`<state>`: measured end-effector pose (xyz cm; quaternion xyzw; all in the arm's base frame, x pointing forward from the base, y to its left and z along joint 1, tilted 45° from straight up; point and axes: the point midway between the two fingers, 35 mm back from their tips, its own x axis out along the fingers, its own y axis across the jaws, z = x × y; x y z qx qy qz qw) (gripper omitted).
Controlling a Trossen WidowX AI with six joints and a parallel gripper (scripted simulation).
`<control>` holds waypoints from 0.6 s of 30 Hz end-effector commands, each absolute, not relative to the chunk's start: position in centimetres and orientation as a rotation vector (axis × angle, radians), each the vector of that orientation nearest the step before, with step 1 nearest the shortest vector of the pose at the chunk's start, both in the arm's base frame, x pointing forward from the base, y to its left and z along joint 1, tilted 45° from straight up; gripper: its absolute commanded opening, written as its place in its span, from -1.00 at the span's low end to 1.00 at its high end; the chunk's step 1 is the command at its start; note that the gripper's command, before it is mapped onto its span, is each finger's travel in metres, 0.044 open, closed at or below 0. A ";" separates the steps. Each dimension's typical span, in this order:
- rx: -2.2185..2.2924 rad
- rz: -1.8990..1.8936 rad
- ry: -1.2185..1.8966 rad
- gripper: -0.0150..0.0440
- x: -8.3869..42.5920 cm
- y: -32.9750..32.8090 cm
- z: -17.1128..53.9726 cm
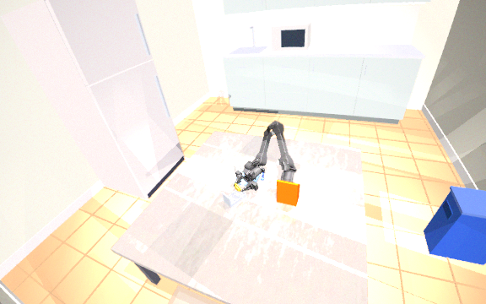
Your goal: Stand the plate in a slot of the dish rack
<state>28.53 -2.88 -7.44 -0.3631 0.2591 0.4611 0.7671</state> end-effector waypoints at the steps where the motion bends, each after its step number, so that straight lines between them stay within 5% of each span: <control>1: -0.786 1.005 0.564 -0.49 28.6 -2.5 -7.7; 18: -0.779 0.999 0.577 -0.49 28.2 -3.8 -9.1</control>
